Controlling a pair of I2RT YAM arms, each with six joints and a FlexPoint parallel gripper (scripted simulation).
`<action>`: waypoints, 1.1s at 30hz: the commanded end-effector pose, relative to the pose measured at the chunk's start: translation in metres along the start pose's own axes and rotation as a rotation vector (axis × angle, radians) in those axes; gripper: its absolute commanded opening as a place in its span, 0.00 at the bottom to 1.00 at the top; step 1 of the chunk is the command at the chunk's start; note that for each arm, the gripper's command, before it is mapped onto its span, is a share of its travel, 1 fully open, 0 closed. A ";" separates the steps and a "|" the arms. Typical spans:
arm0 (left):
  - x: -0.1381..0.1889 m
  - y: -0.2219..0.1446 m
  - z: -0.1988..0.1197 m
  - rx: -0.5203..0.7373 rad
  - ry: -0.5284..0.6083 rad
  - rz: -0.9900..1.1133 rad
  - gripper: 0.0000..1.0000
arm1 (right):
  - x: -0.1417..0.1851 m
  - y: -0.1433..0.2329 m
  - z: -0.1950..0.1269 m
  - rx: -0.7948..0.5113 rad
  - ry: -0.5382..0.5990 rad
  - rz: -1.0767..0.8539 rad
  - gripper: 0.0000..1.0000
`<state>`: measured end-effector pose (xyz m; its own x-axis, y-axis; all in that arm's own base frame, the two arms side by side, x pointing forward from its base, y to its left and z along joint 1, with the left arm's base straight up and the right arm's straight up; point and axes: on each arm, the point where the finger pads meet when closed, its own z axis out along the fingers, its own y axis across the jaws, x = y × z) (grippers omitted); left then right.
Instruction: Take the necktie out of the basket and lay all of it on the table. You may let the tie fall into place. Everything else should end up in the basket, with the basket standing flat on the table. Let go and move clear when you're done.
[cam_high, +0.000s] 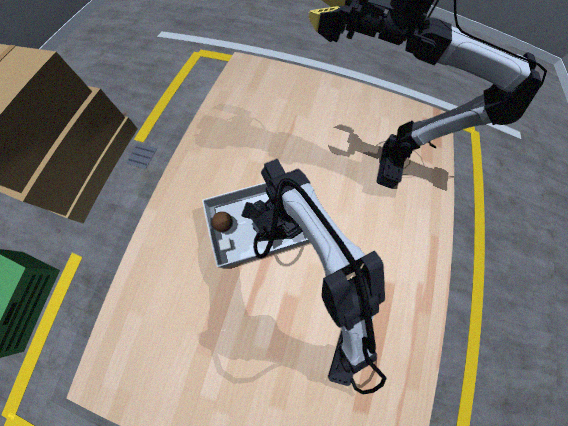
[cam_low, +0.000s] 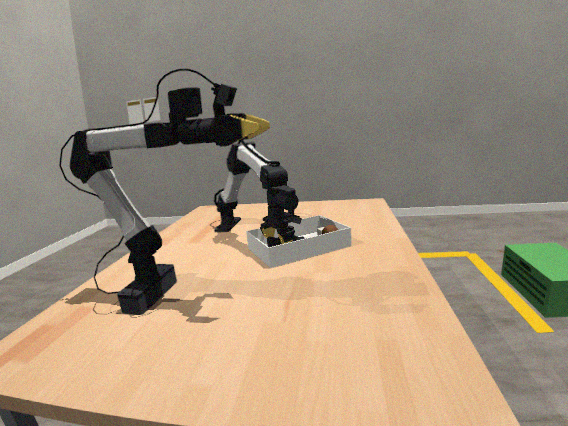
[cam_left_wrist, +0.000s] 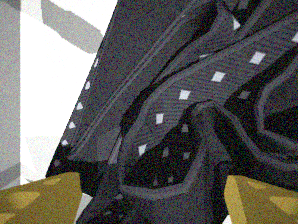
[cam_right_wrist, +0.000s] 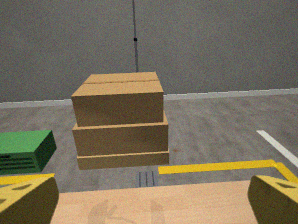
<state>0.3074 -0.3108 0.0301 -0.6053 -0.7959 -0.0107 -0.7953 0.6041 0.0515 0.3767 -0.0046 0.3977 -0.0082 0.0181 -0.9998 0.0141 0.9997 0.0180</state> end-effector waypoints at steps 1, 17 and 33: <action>0.004 -0.006 -0.013 0.052 0.011 0.000 0.76 | 0.000 0.000 0.000 0.000 0.000 0.000 1.00; 0.004 -0.006 -0.013 0.052 0.011 0.000 0.76 | 0.000 0.000 0.000 0.000 0.000 0.000 1.00; 0.004 -0.006 -0.007 0.052 0.011 0.000 0.76 | 0.000 0.000 0.000 0.000 0.000 0.000 1.00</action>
<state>0.3083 -0.3116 0.0278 -0.6050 -0.7962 -0.0099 -0.7957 0.6041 0.0442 0.3767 -0.0046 0.3977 -0.0082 0.0181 -0.9998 0.0141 0.9997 0.0180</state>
